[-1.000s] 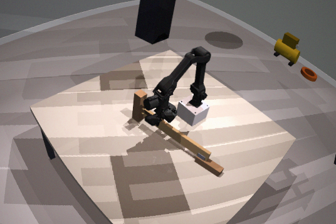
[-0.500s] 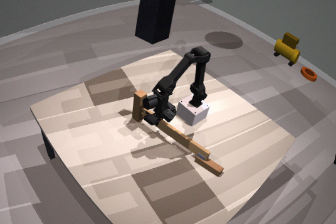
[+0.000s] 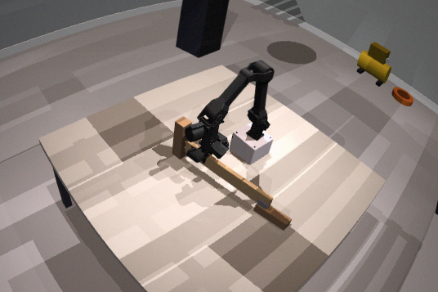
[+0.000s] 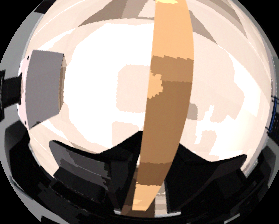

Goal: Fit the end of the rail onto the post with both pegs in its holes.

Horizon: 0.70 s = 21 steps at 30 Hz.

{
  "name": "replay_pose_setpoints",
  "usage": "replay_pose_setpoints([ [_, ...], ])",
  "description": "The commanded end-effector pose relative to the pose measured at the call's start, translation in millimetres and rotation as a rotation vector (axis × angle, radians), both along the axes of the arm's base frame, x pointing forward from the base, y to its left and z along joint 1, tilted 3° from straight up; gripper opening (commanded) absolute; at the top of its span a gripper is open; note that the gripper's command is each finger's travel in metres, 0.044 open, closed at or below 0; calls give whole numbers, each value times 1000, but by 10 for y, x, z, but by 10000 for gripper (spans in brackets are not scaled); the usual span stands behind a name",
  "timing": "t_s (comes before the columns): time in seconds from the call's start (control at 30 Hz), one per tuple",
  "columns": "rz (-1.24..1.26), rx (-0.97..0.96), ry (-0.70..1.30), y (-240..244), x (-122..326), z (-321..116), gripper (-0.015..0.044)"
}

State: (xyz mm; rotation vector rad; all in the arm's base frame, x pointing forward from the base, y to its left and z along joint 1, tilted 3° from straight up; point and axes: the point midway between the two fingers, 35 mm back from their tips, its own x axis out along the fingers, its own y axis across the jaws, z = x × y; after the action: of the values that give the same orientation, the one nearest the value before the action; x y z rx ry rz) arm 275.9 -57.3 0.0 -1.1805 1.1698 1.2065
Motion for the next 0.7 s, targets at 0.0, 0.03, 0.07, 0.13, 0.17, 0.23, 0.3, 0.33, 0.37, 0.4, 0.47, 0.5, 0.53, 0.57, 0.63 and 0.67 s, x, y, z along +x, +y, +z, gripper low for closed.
replay_pose_setpoints([
  [0.0, 2, -1, -1, -23, 4, -1, 0],
  [0.03, 2, -1, -1, -26, 4, -2, 0],
  [0.07, 2, -1, -1, -29, 4, -2, 0],
  [0.13, 2, -1, -1, -35, 5, -2, 0],
  [0.17, 2, -1, -1, -38, 5, -2, 0],
  [0.23, 2, -1, -1, -44, 5, -2, 0],
  [0.3, 2, -1, -1, -50, 5, -2, 0],
  [0.33, 2, -1, -1, -53, 5, -1, 0],
  [0.37, 2, -1, -1, -56, 5, -1, 0],
  [0.4, 2, -1, -1, -59, 5, 0, 0],
  [0.47, 2, -1, -1, -65, 5, 0, 0],
  [0.5, 2, -2, -1, -68, 5, 1, 0],
  [0.53, 2, -2, -1, -71, 5, 1, 0],
  [0.57, 2, -2, -1, -74, 4, 1, 0],
  [0.63, 2, -2, -1, -81, 4, 2, 0],
  [0.67, 2, -2, -1, -84, 4, 2, 0],
])
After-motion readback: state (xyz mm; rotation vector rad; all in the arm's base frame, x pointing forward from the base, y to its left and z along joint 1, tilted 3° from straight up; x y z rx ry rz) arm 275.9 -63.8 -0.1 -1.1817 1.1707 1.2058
